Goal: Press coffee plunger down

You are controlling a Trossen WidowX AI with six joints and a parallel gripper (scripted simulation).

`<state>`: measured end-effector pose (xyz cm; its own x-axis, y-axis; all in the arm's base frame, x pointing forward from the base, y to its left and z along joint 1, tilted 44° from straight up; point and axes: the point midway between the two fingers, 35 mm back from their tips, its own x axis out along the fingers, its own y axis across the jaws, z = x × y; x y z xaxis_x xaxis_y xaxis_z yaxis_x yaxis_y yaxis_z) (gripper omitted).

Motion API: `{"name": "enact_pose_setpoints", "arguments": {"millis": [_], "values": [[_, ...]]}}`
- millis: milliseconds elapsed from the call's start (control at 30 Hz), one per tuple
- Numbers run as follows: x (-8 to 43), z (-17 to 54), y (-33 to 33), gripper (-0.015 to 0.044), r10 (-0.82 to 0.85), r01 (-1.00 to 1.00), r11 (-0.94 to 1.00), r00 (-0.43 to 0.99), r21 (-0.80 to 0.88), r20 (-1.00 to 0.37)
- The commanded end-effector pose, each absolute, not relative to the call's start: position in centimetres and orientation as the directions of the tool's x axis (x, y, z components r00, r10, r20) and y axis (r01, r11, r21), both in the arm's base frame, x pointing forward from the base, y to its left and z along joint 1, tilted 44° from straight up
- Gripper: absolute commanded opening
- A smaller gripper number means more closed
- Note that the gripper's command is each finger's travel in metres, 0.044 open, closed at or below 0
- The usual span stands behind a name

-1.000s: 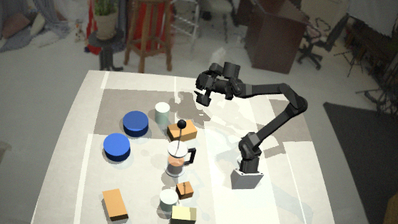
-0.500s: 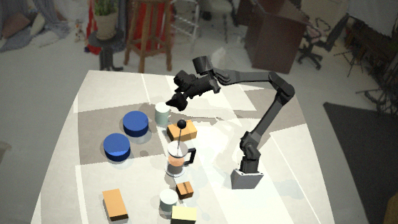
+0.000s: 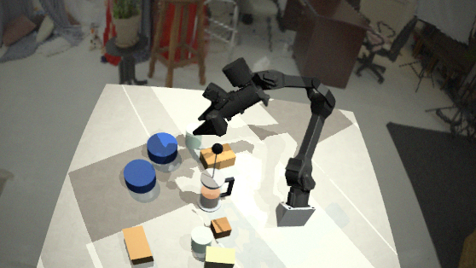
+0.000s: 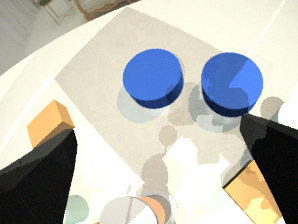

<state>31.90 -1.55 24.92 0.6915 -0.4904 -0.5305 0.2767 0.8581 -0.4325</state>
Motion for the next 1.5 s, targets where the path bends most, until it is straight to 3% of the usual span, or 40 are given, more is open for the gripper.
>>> {"name": "enact_pose_setpoints", "arguments": {"millis": [0, 300, 600, 1467], "values": [[31.7, 24.3, 0.3, 0.044, -0.489, 0.269, 0.86, 0.678, -0.433, -0.549], [29.0, 22.0, 5.8, 0.044, -0.562, 0.259, 0.805, 0.621, -0.534, -0.547], [24.9, 23.9, 12.6, 0.044, -0.585, 0.255, 0.66, 0.765, -0.707, -0.27], [25.2, 18.8, 8.1, 0.044, -0.595, 0.304, 0.679, 0.761, -0.668, -0.259]]}}
